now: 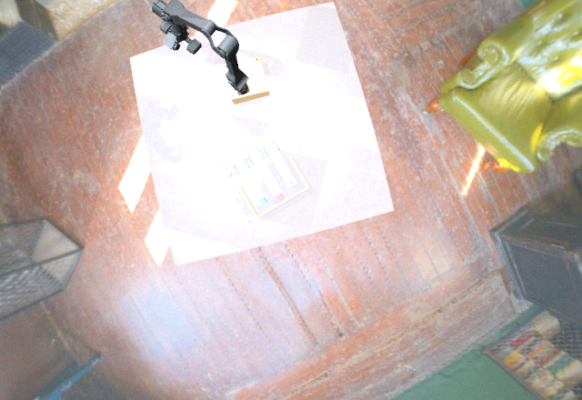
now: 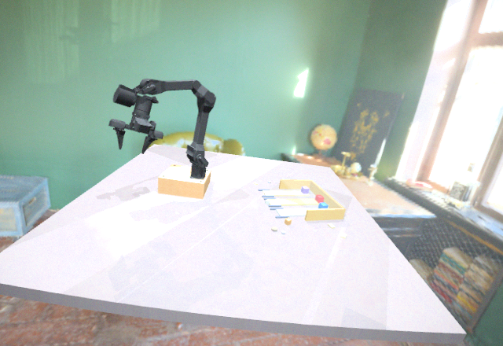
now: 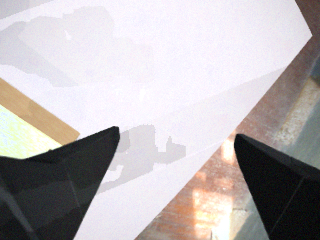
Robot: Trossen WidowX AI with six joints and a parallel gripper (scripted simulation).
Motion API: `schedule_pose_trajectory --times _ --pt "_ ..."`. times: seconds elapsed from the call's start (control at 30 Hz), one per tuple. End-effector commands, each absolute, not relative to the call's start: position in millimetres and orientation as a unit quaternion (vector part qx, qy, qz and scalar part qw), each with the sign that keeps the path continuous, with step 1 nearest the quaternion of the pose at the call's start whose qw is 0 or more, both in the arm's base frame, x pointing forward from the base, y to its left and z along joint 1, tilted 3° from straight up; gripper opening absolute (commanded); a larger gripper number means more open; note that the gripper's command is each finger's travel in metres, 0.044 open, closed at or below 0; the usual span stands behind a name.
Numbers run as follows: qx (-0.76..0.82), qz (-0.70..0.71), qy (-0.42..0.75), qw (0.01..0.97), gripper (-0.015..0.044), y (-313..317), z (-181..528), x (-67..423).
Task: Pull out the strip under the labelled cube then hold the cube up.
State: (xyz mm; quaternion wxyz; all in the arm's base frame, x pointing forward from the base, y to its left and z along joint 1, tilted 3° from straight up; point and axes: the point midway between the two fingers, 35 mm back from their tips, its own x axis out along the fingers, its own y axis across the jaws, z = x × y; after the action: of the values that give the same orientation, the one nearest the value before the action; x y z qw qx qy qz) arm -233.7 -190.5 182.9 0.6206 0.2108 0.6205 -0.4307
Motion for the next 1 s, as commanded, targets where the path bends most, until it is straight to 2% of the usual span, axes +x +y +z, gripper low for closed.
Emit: schedule_pose_trajectory --times 0.0,0.23,0.53,0.73,0.97 --pt "0.21 -0.43 0.619 0.622 0.04 -192.3 183.1 -231.6" --pt "0.154 -0.419 0.605 0.66 0.04 -254.8 178.7 -161.3" --pt "0.07 -0.394 0.568 0.719 0.04 -305.8 170.2 -40.2" --pt "0.026 -0.364 0.526 0.768 0.04 -307.8 165.7 49.3" --pt "-0.006 -0.312 0.463 0.83 0.04 -276.0 161.5 149.7"
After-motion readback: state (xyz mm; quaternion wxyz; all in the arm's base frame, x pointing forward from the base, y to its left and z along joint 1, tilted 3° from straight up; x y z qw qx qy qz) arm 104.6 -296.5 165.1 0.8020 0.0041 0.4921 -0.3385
